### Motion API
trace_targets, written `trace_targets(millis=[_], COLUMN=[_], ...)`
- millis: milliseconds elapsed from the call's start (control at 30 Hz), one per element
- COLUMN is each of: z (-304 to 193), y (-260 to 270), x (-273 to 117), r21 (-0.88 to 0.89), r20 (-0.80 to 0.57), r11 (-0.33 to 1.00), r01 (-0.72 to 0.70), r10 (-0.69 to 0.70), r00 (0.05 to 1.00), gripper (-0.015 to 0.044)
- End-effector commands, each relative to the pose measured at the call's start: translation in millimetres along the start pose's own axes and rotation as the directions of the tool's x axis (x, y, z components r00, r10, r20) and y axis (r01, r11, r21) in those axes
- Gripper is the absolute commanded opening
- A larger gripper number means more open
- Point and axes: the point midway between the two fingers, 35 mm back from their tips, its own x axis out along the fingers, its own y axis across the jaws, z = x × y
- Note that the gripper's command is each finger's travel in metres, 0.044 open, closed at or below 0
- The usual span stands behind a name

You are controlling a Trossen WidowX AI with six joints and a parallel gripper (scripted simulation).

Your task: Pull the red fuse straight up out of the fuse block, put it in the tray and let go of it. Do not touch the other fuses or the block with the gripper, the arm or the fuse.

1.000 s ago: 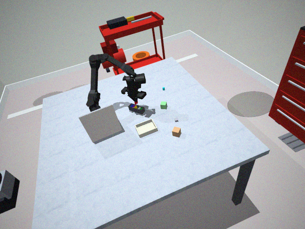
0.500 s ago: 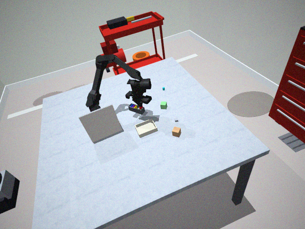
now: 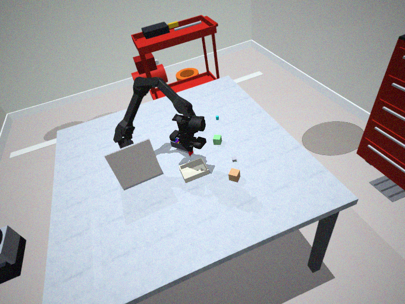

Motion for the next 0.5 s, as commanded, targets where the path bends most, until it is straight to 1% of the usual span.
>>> trace_targets(millis=[0, 167, 467], z=[-18, -39, -39], y=[-14, -28, -28], x=[2, 5, 13], r21=[-0.002, -0.004, -0.004], r20=[0.0, 0.003, 0.003], r11=[1.0, 1.0, 1.0], r01=[-0.003, -0.008, -0.009], r10=[0.003, 0.008, 0.009], r00=[1.0, 1.0, 1.0], gripper=[0.0, 0.0, 0.0])
